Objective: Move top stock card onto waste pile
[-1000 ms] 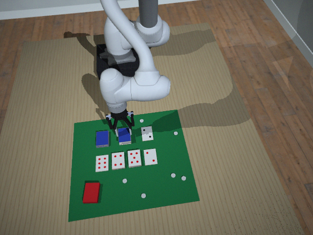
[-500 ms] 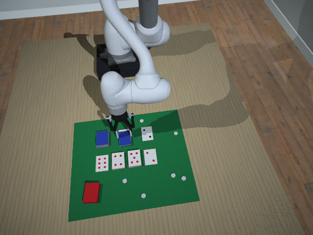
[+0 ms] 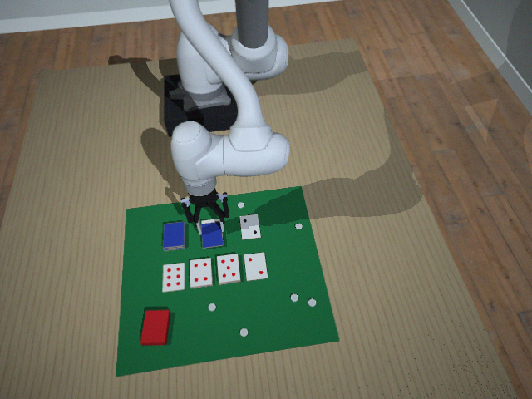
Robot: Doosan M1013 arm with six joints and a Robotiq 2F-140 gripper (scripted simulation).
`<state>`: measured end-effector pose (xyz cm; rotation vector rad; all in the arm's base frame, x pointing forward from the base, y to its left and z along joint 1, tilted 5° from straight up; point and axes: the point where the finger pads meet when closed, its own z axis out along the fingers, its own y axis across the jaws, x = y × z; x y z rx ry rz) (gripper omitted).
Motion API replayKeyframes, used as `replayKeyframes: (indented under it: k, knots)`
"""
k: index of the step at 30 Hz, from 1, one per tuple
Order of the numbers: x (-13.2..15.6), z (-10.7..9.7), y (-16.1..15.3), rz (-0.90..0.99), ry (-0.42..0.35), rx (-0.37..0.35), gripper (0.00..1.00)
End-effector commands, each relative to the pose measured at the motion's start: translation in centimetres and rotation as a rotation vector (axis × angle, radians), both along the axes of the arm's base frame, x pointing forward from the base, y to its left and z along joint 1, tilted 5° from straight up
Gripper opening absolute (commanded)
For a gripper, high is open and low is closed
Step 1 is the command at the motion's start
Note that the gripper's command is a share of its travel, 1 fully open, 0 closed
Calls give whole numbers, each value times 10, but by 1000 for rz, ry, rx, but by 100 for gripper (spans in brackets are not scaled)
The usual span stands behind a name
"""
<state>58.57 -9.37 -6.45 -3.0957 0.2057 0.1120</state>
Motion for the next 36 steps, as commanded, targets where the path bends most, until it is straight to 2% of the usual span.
replayKeyframes:
  k: [1, 21, 22, 36]
  knots:
    - [0, 0, 0, 0, 0, 0, 43]
    - [0, -5, 0, 0, 0, 0, 43]
    - [0, -5, 0, 0, 0, 0, 50]
    - [0, -5, 0, 0, 0, 0, 50]
